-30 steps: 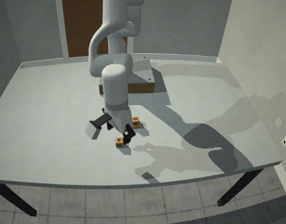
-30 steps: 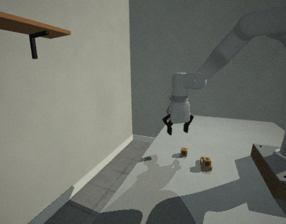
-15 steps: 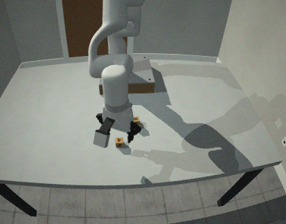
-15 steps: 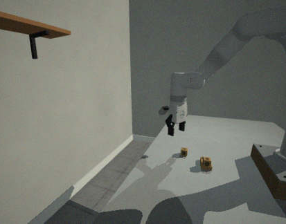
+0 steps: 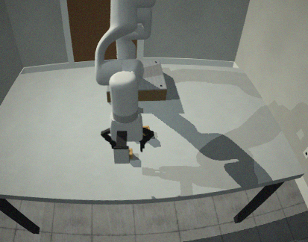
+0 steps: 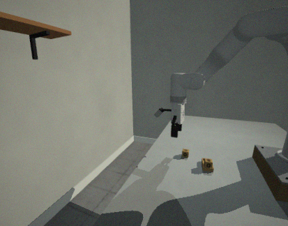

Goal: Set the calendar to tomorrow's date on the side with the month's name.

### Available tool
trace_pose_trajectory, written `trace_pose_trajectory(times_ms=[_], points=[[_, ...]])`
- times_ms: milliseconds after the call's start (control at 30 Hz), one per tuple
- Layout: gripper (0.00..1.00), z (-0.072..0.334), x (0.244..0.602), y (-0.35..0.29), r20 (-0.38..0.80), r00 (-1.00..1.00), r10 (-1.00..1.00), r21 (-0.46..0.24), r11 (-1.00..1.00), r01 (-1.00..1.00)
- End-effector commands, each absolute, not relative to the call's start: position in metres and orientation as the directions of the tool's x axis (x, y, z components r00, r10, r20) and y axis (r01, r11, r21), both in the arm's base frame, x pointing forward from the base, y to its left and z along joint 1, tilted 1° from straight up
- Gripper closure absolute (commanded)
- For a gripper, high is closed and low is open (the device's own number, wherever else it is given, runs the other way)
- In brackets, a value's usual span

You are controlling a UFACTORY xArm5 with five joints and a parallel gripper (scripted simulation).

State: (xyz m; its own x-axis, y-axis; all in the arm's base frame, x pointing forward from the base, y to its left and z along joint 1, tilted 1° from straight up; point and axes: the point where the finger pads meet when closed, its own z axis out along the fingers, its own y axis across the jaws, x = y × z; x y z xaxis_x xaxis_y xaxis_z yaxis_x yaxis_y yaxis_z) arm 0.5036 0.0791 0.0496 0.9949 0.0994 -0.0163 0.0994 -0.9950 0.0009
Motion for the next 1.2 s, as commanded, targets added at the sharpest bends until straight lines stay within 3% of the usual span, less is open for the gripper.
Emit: trace_pose_trajectory(times_ms=[0,300,867,1167], points=[[0.0,0.051,0.506,0.079,-0.013,0.989,0.146,0.0,-0.989,0.146],[0.0,0.049,0.506,0.08,-0.013,0.988,0.156,0.0,-0.988,0.156],[0.0,-0.004,0.507,0.079,-0.013,0.988,0.156,0.0,-0.988,0.156],[0.0,-0.008,0.507,0.078,-0.013,0.988,0.156,0.0,-0.988,0.156]])
